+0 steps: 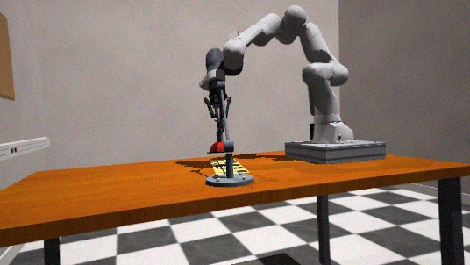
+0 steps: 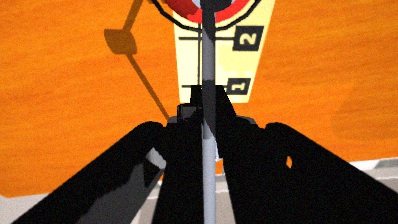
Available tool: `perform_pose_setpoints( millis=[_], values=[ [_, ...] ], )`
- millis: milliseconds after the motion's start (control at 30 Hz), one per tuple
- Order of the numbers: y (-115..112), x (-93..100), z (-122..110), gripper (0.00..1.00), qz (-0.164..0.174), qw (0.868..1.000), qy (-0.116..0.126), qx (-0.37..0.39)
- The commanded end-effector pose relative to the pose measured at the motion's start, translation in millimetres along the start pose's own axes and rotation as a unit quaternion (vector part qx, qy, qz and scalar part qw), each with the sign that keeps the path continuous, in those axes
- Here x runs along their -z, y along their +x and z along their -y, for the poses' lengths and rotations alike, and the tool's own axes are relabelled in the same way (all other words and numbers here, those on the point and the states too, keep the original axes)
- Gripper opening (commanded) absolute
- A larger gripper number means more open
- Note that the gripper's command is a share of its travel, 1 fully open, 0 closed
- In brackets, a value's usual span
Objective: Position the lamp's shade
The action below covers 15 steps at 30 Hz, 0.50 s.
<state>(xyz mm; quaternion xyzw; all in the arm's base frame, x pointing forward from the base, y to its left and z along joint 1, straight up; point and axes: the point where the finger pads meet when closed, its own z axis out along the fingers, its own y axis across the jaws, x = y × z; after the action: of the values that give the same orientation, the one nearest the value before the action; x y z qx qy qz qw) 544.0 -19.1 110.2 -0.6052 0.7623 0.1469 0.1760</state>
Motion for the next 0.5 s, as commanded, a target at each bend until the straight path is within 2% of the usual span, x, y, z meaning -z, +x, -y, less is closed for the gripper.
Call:
perform_pose_setpoints(
  millis=[0,467],
  values=[
    [18.7,5.9,2.2,0.1,-0.003,1.0,0.003,0.002],
    [47.2,12.7,4.0,0.1,-0.003,1.0,0.002,0.004]
  ],
)
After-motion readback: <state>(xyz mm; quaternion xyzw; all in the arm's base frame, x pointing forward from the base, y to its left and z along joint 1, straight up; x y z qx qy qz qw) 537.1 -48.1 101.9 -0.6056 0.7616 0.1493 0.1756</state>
